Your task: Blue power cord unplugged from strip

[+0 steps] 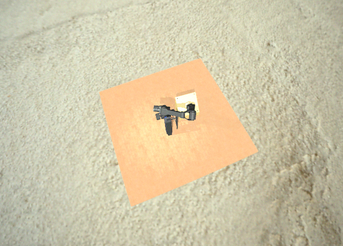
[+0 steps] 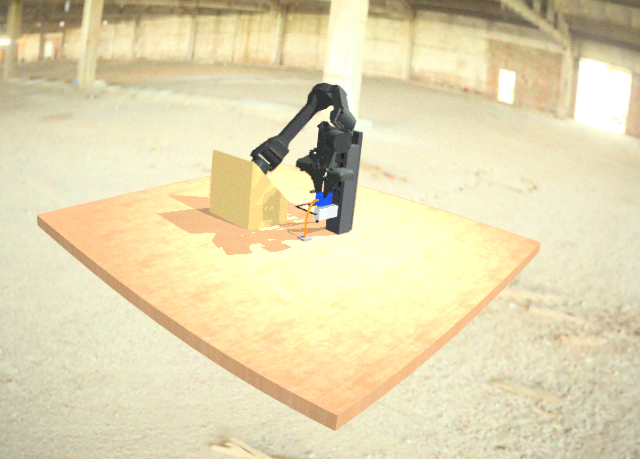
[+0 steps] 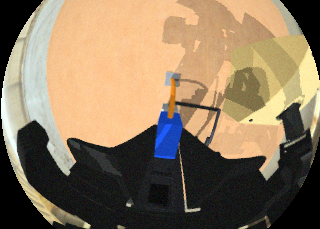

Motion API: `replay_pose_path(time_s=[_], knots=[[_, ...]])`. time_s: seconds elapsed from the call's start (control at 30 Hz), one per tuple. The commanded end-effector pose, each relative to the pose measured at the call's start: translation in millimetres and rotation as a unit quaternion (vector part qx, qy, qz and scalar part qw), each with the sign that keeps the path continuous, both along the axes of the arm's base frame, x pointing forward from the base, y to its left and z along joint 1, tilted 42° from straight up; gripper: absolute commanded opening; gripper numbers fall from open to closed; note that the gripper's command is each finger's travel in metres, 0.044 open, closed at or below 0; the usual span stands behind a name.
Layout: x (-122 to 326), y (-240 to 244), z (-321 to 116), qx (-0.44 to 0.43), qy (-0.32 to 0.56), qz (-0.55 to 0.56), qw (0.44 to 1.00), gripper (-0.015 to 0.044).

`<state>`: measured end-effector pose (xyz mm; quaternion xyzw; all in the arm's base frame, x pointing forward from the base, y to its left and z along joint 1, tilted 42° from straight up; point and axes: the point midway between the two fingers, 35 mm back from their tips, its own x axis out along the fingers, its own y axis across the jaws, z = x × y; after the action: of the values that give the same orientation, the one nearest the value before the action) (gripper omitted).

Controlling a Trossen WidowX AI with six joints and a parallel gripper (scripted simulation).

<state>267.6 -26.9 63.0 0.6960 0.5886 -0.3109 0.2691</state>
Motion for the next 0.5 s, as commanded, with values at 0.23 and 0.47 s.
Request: replay_pose_path(time_s=[0.23,0.47], knots=[[0.3,-0.1,0.2,0.000,-0.001,0.000,1.000,0.0028],[0.3,-4.4,-3.4,0.000,0.000,0.000,1.000,0.0000]])
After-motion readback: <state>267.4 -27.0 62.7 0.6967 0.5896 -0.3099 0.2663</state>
